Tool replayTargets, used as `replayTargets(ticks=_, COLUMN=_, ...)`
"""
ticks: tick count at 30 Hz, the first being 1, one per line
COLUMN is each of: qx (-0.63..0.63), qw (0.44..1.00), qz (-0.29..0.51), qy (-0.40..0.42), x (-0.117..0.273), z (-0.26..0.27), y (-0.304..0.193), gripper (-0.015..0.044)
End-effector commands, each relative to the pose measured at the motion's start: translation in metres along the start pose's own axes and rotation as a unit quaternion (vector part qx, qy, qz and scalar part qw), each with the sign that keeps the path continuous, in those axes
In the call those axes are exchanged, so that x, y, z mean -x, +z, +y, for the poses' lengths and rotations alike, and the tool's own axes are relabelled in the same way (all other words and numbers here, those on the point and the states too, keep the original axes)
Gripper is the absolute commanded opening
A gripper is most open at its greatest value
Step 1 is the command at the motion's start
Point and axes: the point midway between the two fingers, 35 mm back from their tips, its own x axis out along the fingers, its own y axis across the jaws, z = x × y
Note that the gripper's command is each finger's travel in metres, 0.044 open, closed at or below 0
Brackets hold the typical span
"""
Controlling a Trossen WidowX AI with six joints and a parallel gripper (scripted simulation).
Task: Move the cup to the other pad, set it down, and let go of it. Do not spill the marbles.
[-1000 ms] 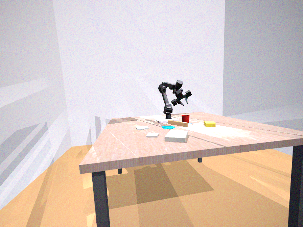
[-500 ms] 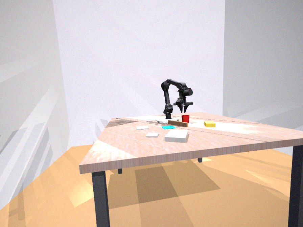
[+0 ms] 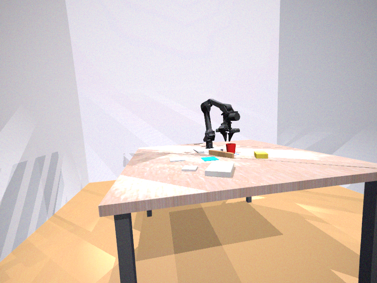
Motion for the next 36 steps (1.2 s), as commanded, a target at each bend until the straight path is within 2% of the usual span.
replayTargets(ticks=1, qx=-0.002, qw=1.000, qz=-0.002, qy=-0.001, x=-0.007, z=0.001, y=0.001, gripper=0.0148)
replayTargets(ticks=35, qx=-0.002, qw=1.000, qz=-0.002, qy=-0.001, x=-0.056, z=-0.002, y=0.001, gripper=0.0148)
replayTargets(ticks=36, qx=-0.003, qw=1.000, qz=0.000, qy=-0.001, x=-0.054, z=-0.002, y=0.000, gripper=0.0122)
